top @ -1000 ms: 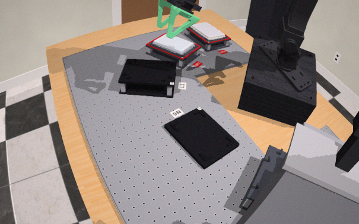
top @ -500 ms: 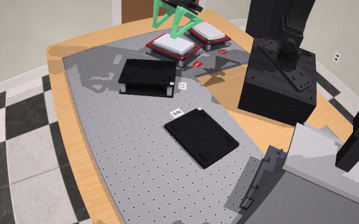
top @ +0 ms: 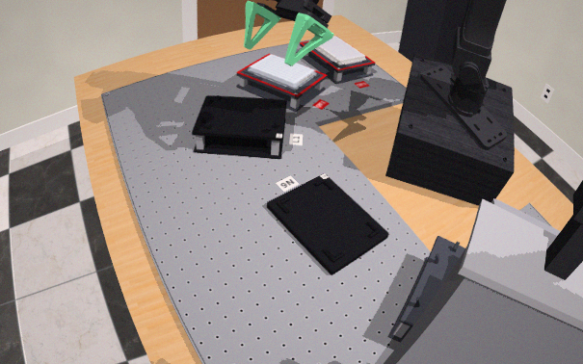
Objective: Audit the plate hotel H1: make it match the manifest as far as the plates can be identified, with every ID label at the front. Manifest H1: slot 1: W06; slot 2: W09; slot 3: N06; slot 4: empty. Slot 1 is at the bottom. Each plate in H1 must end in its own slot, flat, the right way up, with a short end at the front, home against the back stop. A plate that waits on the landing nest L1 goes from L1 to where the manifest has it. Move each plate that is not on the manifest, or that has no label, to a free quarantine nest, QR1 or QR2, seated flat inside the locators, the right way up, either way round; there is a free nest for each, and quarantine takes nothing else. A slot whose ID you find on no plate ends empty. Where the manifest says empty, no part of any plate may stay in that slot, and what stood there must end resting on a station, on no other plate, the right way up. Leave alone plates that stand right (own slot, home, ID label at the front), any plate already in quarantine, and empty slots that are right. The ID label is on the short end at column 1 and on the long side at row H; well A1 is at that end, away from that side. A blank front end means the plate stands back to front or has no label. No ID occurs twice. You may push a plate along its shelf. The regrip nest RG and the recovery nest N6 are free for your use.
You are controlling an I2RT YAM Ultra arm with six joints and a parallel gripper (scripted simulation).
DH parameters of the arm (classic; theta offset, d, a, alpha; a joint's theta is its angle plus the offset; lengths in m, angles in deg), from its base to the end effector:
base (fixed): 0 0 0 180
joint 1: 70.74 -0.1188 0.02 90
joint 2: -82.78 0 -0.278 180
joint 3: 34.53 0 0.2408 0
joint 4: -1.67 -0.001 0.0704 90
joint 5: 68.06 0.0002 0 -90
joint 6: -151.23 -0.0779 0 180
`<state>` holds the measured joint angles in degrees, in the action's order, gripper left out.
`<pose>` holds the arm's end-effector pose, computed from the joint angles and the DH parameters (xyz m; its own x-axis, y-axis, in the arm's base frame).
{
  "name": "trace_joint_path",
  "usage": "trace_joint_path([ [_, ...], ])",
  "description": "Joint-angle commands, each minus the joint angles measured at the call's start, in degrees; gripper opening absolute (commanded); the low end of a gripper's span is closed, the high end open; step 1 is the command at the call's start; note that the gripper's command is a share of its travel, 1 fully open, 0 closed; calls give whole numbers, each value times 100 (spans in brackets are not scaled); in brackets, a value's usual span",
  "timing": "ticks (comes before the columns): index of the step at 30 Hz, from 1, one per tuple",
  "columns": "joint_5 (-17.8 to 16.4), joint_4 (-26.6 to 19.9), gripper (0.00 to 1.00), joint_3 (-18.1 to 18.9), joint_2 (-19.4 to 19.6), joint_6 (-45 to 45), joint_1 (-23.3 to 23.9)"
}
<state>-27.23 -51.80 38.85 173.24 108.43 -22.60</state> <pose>0.2399 -0.1779 0.2116 -0.6615 0.0193 -0.7497 -0.2451 0.9392 0.2404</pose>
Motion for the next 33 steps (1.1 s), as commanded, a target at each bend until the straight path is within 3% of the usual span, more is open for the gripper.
trace_joint_path([
  [1,-354,-174,100,274,104,672,107],
  [4,-397,-206,100,294,-40,803,122],
  [5,-440,-241,100,313,169,933,136],
  [20,-918,-864,100,676,645,2717,287],
  [21,-911,-804,100,364,366,2646,134],
  [33,-750,44,100,-441,-502,1666,-380],
])
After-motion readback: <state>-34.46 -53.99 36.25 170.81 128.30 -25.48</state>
